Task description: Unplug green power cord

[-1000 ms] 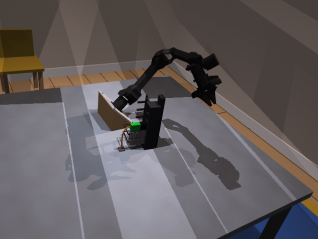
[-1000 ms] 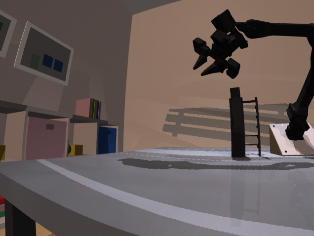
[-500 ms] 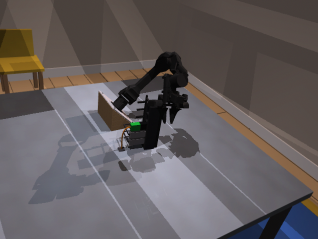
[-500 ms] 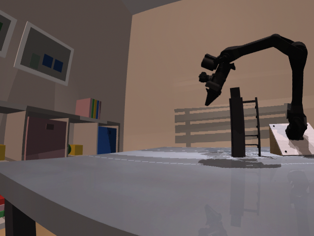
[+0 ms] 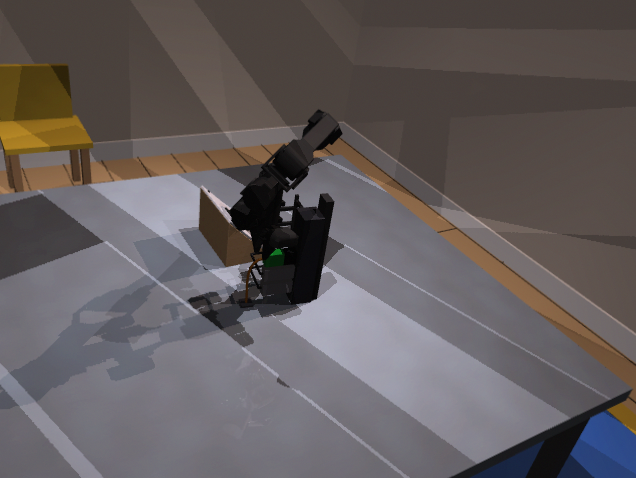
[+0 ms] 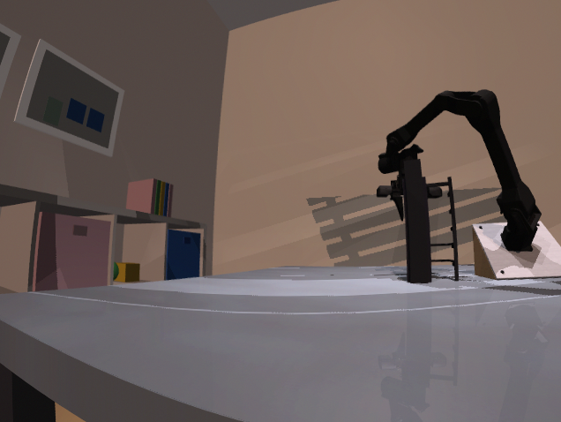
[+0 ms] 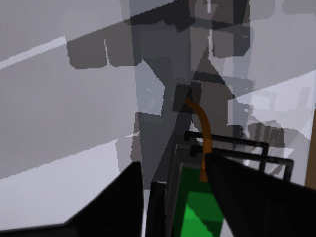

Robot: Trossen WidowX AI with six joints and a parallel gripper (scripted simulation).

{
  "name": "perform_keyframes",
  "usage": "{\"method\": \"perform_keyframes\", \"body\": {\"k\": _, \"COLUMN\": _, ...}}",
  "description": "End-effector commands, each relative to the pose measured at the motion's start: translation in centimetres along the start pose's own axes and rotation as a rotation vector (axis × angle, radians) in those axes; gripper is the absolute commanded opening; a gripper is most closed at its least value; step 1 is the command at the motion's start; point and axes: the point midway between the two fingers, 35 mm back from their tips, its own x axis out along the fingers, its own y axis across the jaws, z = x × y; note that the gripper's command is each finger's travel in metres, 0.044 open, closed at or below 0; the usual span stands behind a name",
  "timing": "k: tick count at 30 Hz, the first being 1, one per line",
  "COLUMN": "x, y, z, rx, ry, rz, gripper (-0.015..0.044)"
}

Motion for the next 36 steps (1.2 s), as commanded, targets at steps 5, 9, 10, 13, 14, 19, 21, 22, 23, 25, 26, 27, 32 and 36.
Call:
{"method": "perform_keyframes", "body": {"k": 5, "x": 1.0, "y": -2.5, "z": 0.3, "rx": 0.235, "ry": 0.076, "rz": -0.072, "gripper": 0.0160}}
{"method": "perform_keyframes", "body": {"k": 9, "x": 1.0, "y": -2.5, "z": 0.3, "rx": 0.235, "ry": 0.076, "rz": -0.072, "gripper": 0.0160}}
{"method": "perform_keyframes", "body": {"k": 10, "x": 1.0, "y": -2.3, "z": 0.3, "rx": 0.235, "ry": 0.076, "rz": -0.072, "gripper": 0.0160}}
{"method": "perform_keyframes", "body": {"k": 13, "x": 1.0, "y": -2.3, "z": 0.2, "rx": 0.235, "ry": 0.076, "rz": -0.072, "gripper": 0.0160}}
{"method": "perform_keyframes", "body": {"k": 14, "x": 1.0, "y": -2.2, "z": 0.1, "rx": 0.235, "ry": 0.076, "rz": -0.072, "gripper": 0.0160}}
{"method": "perform_keyframes", "body": {"k": 19, "x": 1.0, "y": -2.1, "z": -0.6, "rx": 0.235, "ry": 0.076, "rz": -0.072, "gripper": 0.0160}}
{"method": "perform_keyframes", "body": {"k": 21, "x": 0.9, "y": -2.0, "z": -1.0, "rx": 0.235, "ry": 0.076, "rz": -0.072, "gripper": 0.0160}}
{"method": "perform_keyframes", "body": {"k": 22, "x": 0.9, "y": -2.0, "z": -1.1, "rx": 0.235, "ry": 0.076, "rz": -0.072, "gripper": 0.0160}}
{"method": "perform_keyframes", "body": {"k": 23, "x": 0.9, "y": -1.9, "z": -1.3, "rx": 0.235, "ry": 0.076, "rz": -0.072, "gripper": 0.0160}}
{"method": "perform_keyframes", "body": {"k": 25, "x": 0.9, "y": -1.9, "z": -1.6, "rx": 0.235, "ry": 0.076, "rz": -0.072, "gripper": 0.0160}}
{"method": "perform_keyframes", "body": {"k": 26, "x": 0.9, "y": -1.8, "z": -1.7, "rx": 0.235, "ry": 0.077, "rz": -0.072, "gripper": 0.0160}}
{"method": "perform_keyframes", "body": {"k": 27, "x": 0.9, "y": -1.8, "z": -1.9, "rx": 0.235, "ry": 0.077, "rz": -0.072, "gripper": 0.0160}}
{"method": "perform_keyframes", "body": {"k": 32, "x": 0.8, "y": -1.7, "z": -2.7, "rx": 0.235, "ry": 0.077, "rz": -0.072, "gripper": 0.0160}}
{"method": "perform_keyframes", "body": {"k": 36, "x": 0.8, "y": -1.6, "z": -3.3, "rx": 0.235, "ry": 0.078, "rz": -0.072, "gripper": 0.0160}}
